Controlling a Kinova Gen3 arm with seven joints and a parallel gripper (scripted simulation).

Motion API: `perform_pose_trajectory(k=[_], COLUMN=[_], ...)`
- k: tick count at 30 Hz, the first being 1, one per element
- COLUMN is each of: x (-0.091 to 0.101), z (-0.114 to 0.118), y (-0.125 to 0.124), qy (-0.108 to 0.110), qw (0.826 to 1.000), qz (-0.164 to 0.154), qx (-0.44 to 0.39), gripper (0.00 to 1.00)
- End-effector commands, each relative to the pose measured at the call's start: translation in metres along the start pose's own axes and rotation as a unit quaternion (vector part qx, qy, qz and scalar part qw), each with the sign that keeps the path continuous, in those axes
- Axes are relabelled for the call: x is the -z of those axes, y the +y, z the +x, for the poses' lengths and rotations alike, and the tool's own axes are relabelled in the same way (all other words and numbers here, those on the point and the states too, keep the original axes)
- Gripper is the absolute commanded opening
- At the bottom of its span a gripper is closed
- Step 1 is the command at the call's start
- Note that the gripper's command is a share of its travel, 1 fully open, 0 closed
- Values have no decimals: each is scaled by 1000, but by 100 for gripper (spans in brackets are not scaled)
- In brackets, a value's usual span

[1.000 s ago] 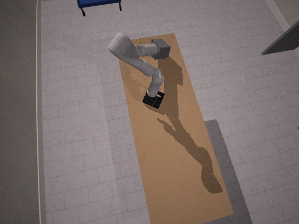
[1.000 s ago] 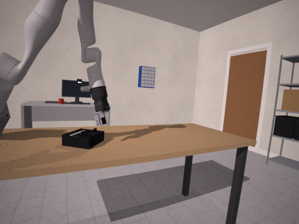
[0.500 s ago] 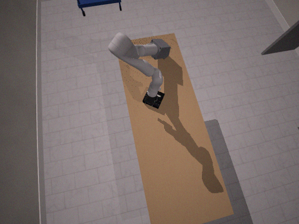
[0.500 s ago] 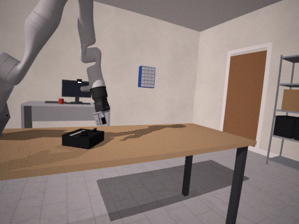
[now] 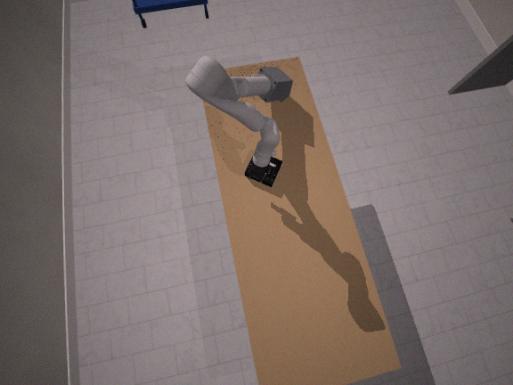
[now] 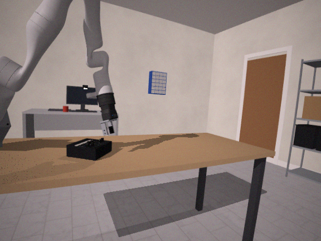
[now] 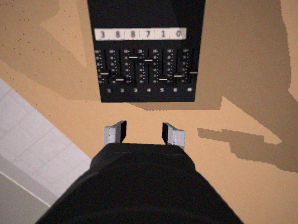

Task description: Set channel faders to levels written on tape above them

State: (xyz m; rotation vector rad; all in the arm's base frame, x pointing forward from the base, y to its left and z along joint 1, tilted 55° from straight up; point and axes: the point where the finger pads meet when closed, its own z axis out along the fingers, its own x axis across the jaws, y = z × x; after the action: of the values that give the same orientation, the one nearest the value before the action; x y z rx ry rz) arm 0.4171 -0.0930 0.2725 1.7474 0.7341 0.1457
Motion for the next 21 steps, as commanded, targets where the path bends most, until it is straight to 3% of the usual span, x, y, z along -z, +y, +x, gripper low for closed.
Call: perform_pose_trajectory(k=[1, 21], x=[1, 9], z=[1, 2], y=[0, -9], qy=[1, -6], qw=[1000, 993], qz=[0, 12], qx=[-1, -114], gripper=[100, 100])
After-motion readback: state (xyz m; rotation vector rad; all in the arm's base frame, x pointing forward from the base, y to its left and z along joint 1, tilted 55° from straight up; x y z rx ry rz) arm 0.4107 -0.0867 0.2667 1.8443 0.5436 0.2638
